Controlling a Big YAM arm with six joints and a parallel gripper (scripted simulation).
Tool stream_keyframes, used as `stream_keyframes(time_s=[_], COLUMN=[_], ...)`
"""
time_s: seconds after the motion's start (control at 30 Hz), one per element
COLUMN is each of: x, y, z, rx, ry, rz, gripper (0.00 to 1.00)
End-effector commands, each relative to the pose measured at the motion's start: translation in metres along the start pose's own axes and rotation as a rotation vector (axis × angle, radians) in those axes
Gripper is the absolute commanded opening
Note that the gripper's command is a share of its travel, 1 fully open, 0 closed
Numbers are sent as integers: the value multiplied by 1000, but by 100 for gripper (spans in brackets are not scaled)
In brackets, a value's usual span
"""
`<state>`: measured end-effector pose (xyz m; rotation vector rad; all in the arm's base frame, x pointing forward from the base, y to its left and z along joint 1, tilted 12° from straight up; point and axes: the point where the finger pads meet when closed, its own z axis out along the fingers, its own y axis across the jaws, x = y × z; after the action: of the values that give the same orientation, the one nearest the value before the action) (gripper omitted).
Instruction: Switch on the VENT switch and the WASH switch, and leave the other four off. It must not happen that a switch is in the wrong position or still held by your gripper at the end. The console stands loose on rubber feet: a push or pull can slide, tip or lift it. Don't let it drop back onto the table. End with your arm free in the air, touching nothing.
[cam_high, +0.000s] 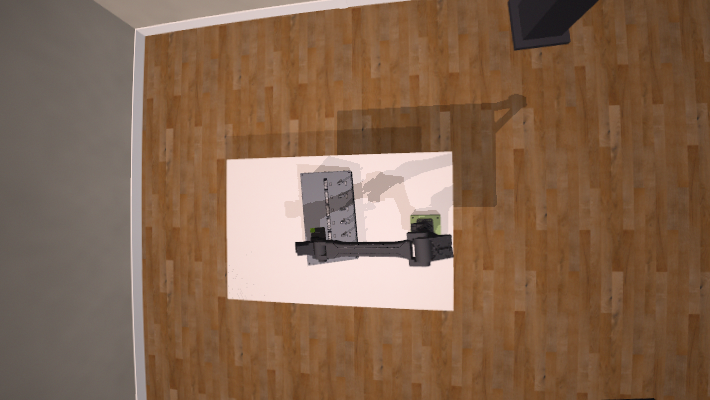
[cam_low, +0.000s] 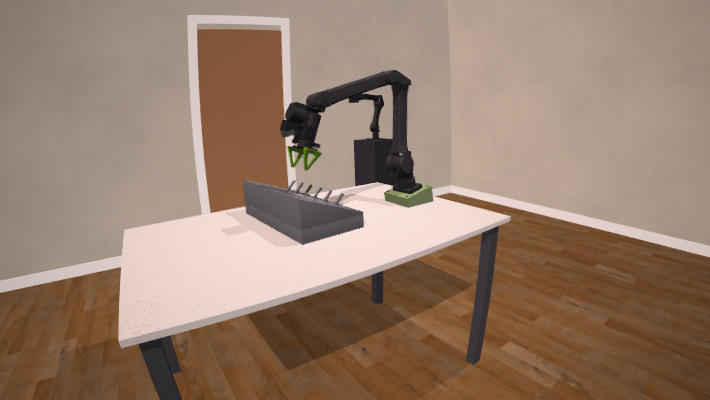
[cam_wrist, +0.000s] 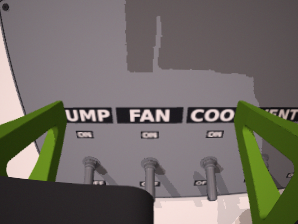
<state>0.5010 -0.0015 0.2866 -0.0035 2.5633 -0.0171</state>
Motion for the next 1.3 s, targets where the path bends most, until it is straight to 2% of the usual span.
stream_keyframes(time_s=[0.0, 0.33, 0.7, 0.93, 1.2, 1.27], x=[-2, -2, -1, 4, 5, 5], y=[3, 2, -17, -40, -67, -67], z=[-7, -7, -6, 5, 3, 3], rx=[-5, -4, 2, 2, 1, 1], ry=[-28, -28, -23, 6, 15, 15], rz=[-16, -16, -5, -5, -5, -5], gripper=[100, 100, 100, 100, 100, 100])
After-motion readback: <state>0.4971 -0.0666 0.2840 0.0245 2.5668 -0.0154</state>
